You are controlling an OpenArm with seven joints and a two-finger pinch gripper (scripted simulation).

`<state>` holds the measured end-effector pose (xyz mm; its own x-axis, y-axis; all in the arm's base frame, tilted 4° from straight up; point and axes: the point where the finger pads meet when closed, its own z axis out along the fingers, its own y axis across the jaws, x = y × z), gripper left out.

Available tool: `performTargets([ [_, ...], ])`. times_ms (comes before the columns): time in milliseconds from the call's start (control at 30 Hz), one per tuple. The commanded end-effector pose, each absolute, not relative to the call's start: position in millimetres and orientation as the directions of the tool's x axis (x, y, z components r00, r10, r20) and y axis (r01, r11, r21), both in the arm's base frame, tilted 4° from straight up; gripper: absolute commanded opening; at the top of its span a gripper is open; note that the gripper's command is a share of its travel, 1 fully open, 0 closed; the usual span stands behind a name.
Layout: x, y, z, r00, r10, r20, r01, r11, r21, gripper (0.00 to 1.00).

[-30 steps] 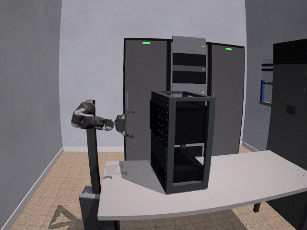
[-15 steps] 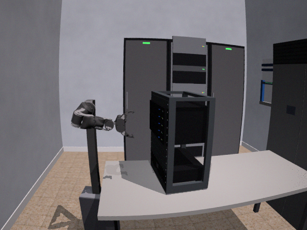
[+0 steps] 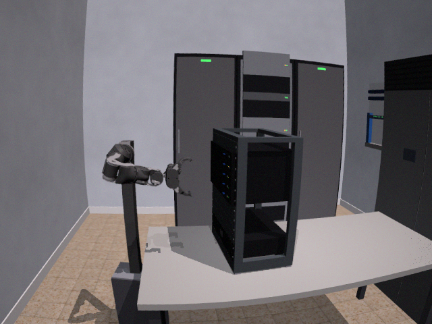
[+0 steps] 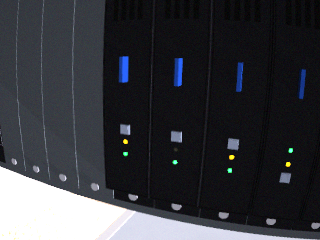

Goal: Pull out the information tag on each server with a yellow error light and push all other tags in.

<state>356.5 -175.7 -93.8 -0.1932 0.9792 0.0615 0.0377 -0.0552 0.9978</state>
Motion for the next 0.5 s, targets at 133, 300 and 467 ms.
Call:
performTargets([
  [133,368.7,-176.8,-103.8,-0.204,0.977,0.059,0.044,-0.051,0.998,1.0],
  [300,396.8,-183.1,-120.8,-0.204,0.977,0.059,0.037,-0.053,0.998,1.0],
  [467,426.2,-189.6,-139.9,-0.204,0.977,0.06,0.038,-0.054,0.998,1.0],
])
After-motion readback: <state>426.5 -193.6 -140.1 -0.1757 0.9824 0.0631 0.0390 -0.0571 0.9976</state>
